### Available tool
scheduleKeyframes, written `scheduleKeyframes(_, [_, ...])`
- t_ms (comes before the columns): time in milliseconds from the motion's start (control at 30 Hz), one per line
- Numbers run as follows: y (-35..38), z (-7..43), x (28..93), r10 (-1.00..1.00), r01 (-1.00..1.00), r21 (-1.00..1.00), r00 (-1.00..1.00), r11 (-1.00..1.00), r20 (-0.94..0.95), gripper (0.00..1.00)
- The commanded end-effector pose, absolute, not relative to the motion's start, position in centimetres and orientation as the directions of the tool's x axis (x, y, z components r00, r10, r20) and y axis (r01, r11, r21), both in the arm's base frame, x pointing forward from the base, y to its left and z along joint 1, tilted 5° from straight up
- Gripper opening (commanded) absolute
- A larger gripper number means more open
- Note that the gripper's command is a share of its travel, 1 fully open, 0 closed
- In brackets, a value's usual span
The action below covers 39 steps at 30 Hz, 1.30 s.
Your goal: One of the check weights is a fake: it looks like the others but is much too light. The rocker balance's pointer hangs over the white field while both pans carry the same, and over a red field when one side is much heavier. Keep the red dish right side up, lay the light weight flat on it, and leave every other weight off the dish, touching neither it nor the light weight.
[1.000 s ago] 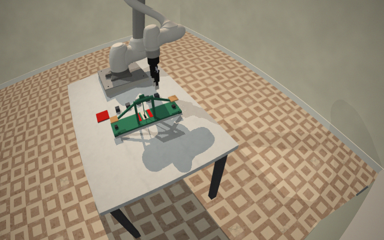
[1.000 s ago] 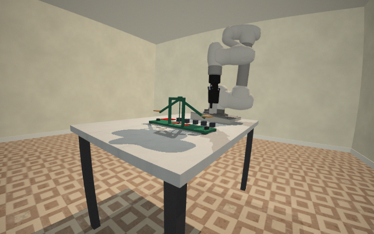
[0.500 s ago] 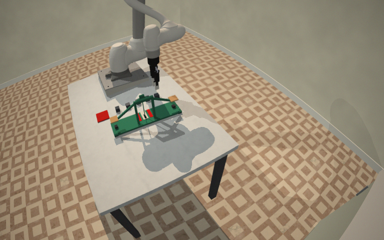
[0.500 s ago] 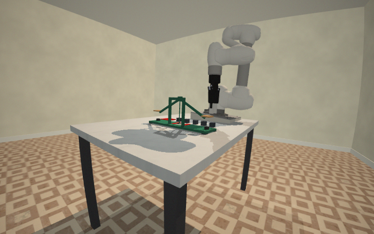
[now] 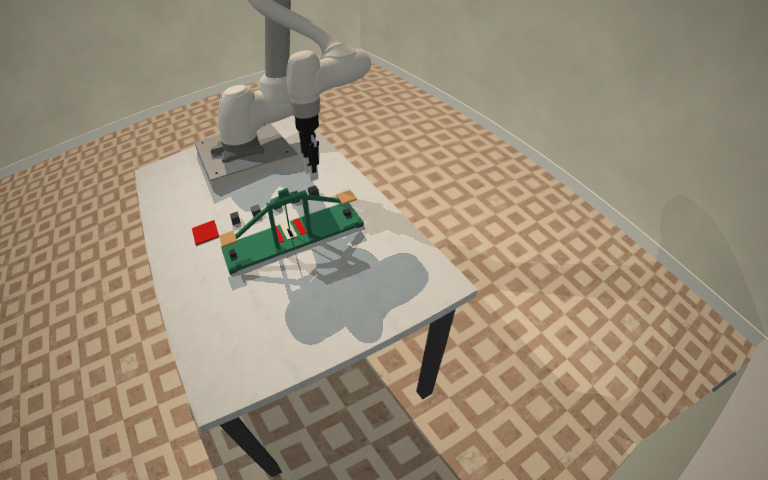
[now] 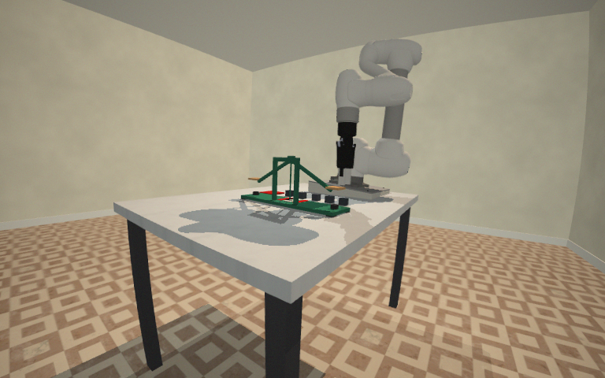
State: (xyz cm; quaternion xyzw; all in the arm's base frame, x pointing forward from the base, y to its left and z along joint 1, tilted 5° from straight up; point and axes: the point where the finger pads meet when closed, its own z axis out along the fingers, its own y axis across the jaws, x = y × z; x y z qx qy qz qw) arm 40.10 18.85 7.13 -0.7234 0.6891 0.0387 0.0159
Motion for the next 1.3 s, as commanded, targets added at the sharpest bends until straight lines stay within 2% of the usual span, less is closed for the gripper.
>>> scheduleKeyframes(0, [18.9, 6.8, 40.1, -0.996, -0.998, 0.03, 0.047, -0.05, -0.078, 0.35])
scheduleKeyframes(1267, [19.3, 2.6, 39.9, -0.996, -0.998, 0.03, 0.047, -0.05, -0.078, 0.35])
